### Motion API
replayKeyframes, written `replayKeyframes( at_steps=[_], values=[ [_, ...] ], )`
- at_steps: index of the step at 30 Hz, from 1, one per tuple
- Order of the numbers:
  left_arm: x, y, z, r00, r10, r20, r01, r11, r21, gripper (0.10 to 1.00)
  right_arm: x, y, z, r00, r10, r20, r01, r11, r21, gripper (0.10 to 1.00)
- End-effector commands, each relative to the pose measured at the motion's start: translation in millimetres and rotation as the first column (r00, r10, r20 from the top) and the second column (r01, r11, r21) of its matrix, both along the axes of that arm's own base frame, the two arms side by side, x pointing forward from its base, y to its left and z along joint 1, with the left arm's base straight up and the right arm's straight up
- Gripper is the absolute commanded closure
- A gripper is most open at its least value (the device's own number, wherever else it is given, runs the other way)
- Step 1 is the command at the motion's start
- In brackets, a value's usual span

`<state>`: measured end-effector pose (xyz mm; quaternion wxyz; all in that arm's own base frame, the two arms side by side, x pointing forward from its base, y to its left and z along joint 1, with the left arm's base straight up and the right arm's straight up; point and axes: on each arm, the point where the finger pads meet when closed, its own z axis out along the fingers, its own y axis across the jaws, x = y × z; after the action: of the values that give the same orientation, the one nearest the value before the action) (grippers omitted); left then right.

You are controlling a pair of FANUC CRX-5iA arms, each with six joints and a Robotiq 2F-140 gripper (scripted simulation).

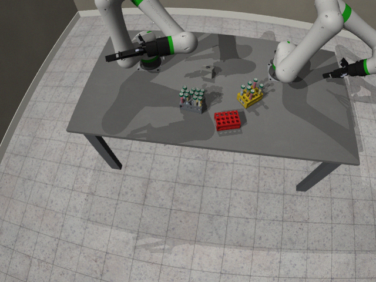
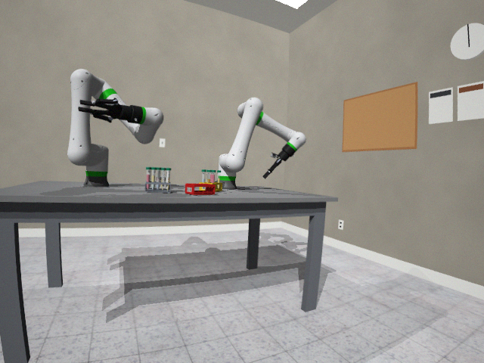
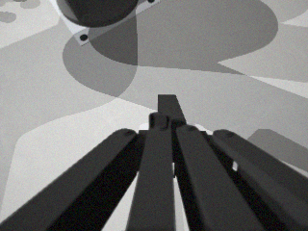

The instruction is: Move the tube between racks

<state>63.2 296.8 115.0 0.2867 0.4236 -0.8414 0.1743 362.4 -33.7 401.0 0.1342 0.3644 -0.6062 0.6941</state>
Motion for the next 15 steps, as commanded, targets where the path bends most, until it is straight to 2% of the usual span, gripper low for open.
replayKeyframes(
  at_steps=[1,7,9,15],
  values=[
    [0,4,1.9,0.998,0.061,-0.028,-0.06,0.998,0.036,0.999,0,0,0.5,1.0,0.0,0.001,0.0,1.0,0.001,0.816],
    [1,13,5.1,0.98,0.186,-0.076,-0.177,0.978,0.108,0.999,0,0,0.5,1.0,0.0,0.001,0.0,1.0,0.001,0.816],
    [1,13,5.1,0.98,0.186,-0.076,-0.177,0.978,0.108,0.999,0,0,0.5,1.0,0.0,0.001,0.0,1.0,0.001,0.816],
    [1,22,8.8,0.939,0.323,-0.116,-0.299,0.936,0.188,0.999,0,0,0.5,1.0,0.0,0.001,0.0,1.0,0.001,0.816]
  ],
)
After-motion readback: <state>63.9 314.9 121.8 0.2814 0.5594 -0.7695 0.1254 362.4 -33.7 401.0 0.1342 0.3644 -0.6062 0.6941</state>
